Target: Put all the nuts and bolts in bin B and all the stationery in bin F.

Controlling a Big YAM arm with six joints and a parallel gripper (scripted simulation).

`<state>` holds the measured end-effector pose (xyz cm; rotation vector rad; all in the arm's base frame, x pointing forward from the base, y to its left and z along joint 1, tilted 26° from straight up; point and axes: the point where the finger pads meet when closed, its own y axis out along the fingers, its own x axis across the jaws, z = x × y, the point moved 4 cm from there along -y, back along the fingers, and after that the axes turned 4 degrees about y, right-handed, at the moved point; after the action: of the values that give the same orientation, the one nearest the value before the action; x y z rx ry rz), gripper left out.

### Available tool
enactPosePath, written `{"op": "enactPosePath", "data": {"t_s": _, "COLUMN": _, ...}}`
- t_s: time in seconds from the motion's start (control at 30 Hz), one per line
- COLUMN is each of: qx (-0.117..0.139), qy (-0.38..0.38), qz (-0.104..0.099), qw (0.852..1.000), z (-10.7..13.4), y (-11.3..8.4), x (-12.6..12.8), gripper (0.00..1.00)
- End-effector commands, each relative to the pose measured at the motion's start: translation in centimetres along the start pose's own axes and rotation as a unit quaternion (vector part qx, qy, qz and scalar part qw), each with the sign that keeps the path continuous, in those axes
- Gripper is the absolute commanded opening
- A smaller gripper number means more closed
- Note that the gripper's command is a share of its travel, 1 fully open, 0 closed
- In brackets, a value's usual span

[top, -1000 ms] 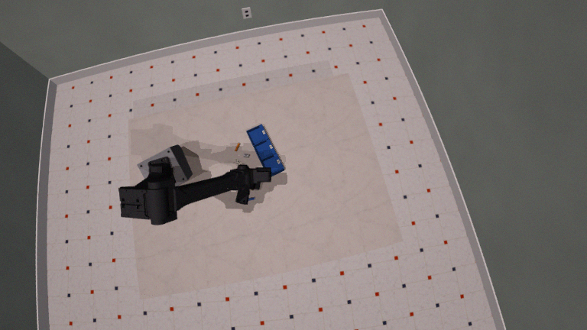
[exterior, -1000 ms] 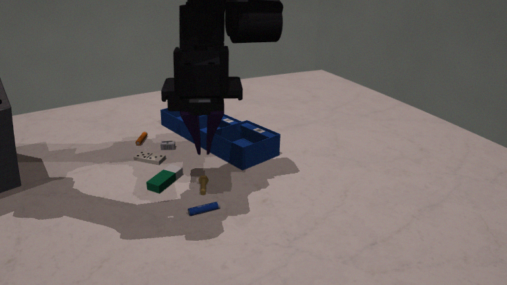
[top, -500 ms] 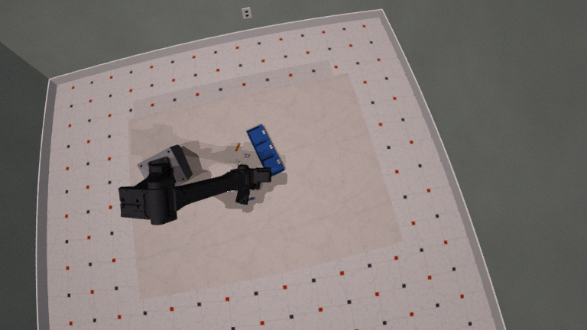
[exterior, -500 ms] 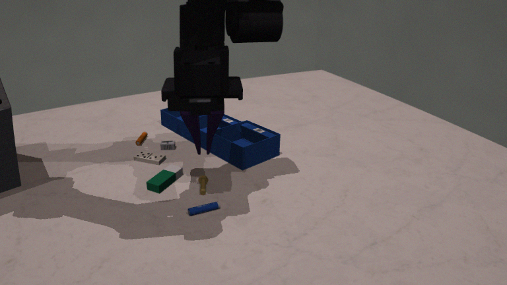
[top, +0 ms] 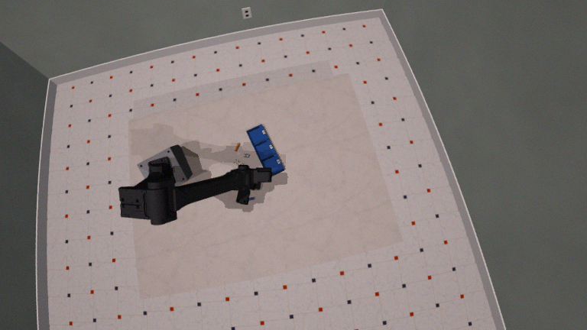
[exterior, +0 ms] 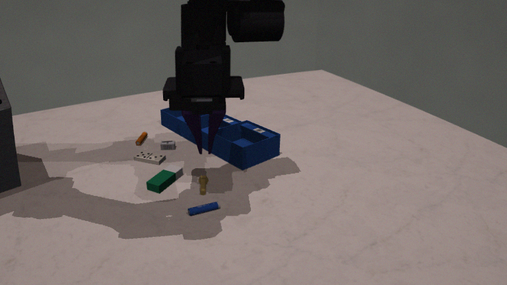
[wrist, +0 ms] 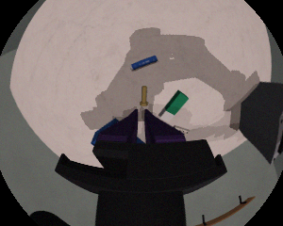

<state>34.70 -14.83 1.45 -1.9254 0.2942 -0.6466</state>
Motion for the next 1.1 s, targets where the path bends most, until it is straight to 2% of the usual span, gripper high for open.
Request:
{"op": "enactPosePath", "data": {"t_s": 0.0, "qx": 0.002, "qy": 0.004, "qz": -0.012, "qw": 1.000, "z": 0.05, "y": -0.63, "x": 1.09, "gripper": 0.09}}
{"op": "enactPosePath", "data": {"t_s": 0.03, "qx": 0.002, "qy": 0.009, "qz": -0.018, "qw": 1.000, "z": -0.51, "y": -1.13, "x": 1.83, "gripper": 0.09}}
{"op": "enactPosePath", "data": {"t_s": 0.07, "qx": 0.002, "qy": 0.004, "qz": -0.012, "qw": 1.000, "z": 0.04, "y": -0.63, "x": 1.10, "gripper": 0.09}}
{"op": "enactPosePath", "data": {"t_s": 0.13, "qx": 0.002, "qy": 0.009, "qz": -0.018, "qw": 1.000, "z": -0.54, "y": -1.13, "x": 1.82, "gripper": 0.09}}
{"op": "enactPosePath", "data": {"t_s": 0.2, "qx": 0.002, "qy": 0.009, "qz": -0.018, "qw": 1.000, "z": -0.51, "y": -1.13, "x": 1.84, "gripper": 0.09}}
{"op": "enactPosePath", "data": {"t_s": 0.23, "qx": 0.002, "qy": 0.004, "qz": -0.012, "qw": 1.000, "z": 0.03, "y": -0.64, "x": 1.10, "gripper": 0.09}}
{"op": "enactPosePath", "data": {"t_s": 0.5, "qx": 0.002, "qy": 0.004, "qz": -0.012, "qw": 1.000, "z": 0.03, "y": -0.64, "x": 1.10, "gripper": 0.09}}
{"op": "enactPosePath", "data": {"t_s": 0.53, "qx": 0.002, "qy": 0.009, "qz": -0.018, "qw": 1.000, "z": -0.54, "y": -1.14, "x": 1.82, "gripper": 0.09}}
{"op": "enactPosePath", "data": {"t_s": 0.57, "qx": 0.002, "qy": 0.004, "qz": -0.012, "qw": 1.000, "z": 0.02, "y": -0.65, "x": 1.10, "gripper": 0.09}}
{"op": "enactPosePath", "data": {"t_s": 0.6, "qx": 0.002, "qy": 0.009, "qz": -0.018, "qw": 1.000, "z": -0.54, "y": -1.14, "x": 1.82, "gripper": 0.09}}
{"op": "enactPosePath", "data": {"t_s": 0.63, "qx": 0.002, "qy": 0.004, "qz": -0.012, "qw": 1.000, "z": 0.02, "y": -0.65, "x": 1.10, "gripper": 0.09}}
{"op": "enactPosePath", "data": {"t_s": 0.67, "qx": 0.002, "qy": 0.009, "qz": -0.018, "qw": 1.000, "z": -0.55, "y": -1.14, "x": 1.81, "gripper": 0.09}}
{"op": "enactPosePath", "data": {"t_s": 0.7, "qx": 0.002, "qy": 0.004, "qz": -0.012, "qw": 1.000, "z": 0.02, "y": -0.65, "x": 1.10, "gripper": 0.09}}
{"op": "enactPosePath", "data": {"t_s": 0.73, "qx": 0.002, "qy": 0.009, "qz": -0.017, "qw": 1.000, "z": -0.55, "y": -1.14, "x": 1.80, "gripper": 0.09}}
{"op": "enactPosePath", "data": {"t_s": 0.77, "qx": 0.002, "qy": 0.004, "qz": -0.012, "qw": 1.000, "z": 0.02, "y": -0.65, "x": 1.10, "gripper": 0.09}}
{"op": "enactPosePath", "data": {"t_s": 0.87, "qx": 0.002, "qy": 0.004, "qz": -0.012, "qw": 1.000, "z": 0.02, "y": -0.65, "x": 1.10, "gripper": 0.09}}
{"op": "enactPosePath", "data": {"t_s": 0.9, "qx": 0.002, "qy": 0.009, "qz": -0.017, "qw": 1.000, "z": -0.56, "y": -1.14, "x": 1.78, "gripper": 0.09}}
{"op": "enactPosePath", "data": {"t_s": 1.0, "qx": 0.002, "qy": 0.004, "qz": -0.012, "qw": 1.000, "z": 0.01, "y": -0.66, "x": 1.10, "gripper": 0.09}}
{"op": "enactPosePath", "data": {"t_s": 1.07, "qx": 0.002, "qy": 0.009, "qz": -0.018, "qw": 1.000, "z": -0.55, "y": -1.14, "x": 1.79, "gripper": 0.09}}
